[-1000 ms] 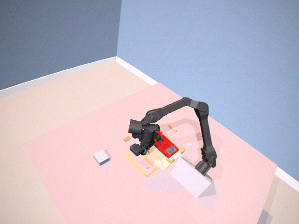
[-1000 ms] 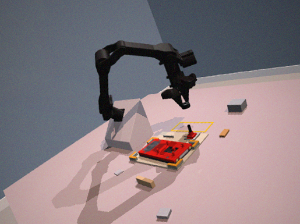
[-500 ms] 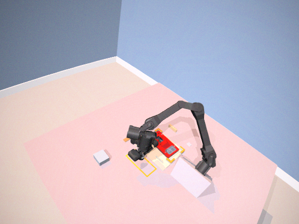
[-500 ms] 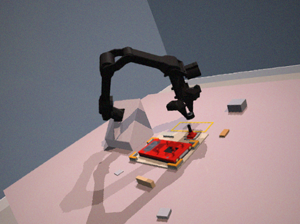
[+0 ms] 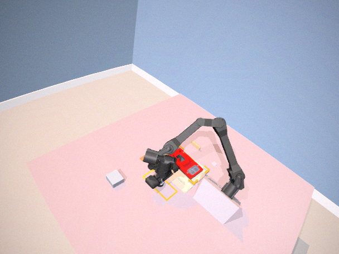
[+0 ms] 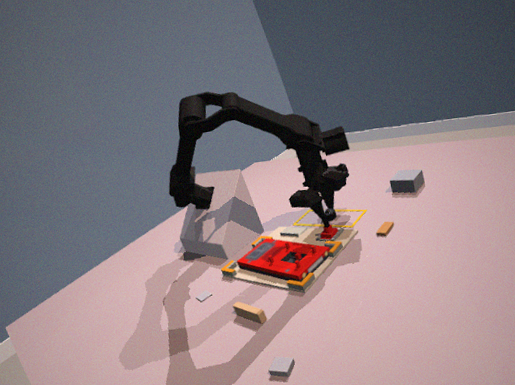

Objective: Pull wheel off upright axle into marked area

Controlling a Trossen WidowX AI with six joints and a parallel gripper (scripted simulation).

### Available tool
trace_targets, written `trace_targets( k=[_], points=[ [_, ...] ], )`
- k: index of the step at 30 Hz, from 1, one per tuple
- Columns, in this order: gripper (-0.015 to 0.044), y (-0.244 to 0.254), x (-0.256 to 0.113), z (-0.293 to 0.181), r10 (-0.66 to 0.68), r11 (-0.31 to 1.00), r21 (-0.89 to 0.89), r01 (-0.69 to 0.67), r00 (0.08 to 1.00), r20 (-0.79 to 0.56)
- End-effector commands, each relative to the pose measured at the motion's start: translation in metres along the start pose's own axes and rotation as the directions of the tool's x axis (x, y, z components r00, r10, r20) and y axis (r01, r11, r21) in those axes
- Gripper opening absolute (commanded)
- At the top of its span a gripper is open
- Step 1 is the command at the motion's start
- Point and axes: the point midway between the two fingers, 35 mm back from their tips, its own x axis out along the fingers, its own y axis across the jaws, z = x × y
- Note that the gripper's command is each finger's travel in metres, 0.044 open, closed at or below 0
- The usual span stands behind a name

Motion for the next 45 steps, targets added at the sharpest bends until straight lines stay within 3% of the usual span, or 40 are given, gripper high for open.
trace_targets(
  k=[1, 5, 12, 16, 22, 29, 45],
  points=[
    [0.0210, 0.000, 0.000, 0.000, 0.000, 1.000, 0.002, 0.000, 1.000, -0.002],
    [0.0300, 0.000, -0.006, 0.000, 0.000, 1.000, 0.001, 0.000, 1.000, -0.001],
    [0.0300, 0.001, -0.058, 0.000, 0.001, 1.000, -0.004, -0.001, 1.000, 0.008],
    [0.0300, 0.001, -0.060, 0.000, 0.001, 1.000, -0.004, -0.001, 1.000, 0.008],
    [0.0440, -0.010, -0.078, -0.033, 0.003, 1.000, -0.011, -0.003, 1.000, 0.010],
    [0.0440, -0.033, -0.104, -0.082, 0.002, 1.000, -0.008, -0.002, 1.000, 0.005],
    [0.0440, -0.033, -0.105, -0.083, 0.002, 1.000, -0.008, -0.002, 1.000, 0.005]
  ],
)
